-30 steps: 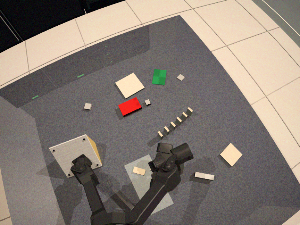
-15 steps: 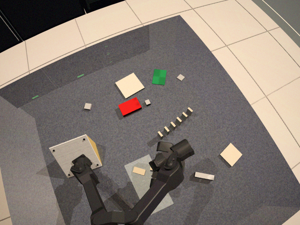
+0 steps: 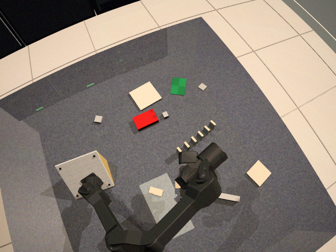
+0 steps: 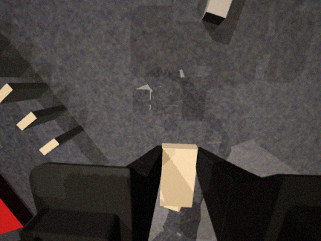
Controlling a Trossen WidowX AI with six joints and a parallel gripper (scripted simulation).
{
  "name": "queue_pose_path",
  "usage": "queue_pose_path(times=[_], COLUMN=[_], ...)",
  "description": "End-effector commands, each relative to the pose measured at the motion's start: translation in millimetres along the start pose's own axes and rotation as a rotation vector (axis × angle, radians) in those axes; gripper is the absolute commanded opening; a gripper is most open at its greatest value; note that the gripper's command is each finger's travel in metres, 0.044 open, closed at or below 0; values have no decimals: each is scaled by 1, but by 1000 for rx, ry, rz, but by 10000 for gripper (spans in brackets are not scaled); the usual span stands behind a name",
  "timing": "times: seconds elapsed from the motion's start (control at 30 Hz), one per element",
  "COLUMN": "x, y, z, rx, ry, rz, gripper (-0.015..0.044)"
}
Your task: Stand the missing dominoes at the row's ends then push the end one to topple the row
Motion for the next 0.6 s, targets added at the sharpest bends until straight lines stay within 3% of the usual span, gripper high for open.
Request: queue_pose_path(times=[0.0,0.13,0.57], x=[-1,0,0], y=[-3,-7,-7], z=[24,43,44], rx=[-334,-613,-626], ry=[5,4,4], rz=[-1,-2,-2], gripper=[107,107,107])
Point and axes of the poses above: the point midway between the two fingers, 35 mm back from their tips, its own x axis out along the fingers, its own y axis across the jaws, z = x × y, the point moved 3 cm from there along -x, back along the fingers, and after that the axes turned 4 degrees about -x, right-handed, at the moved point
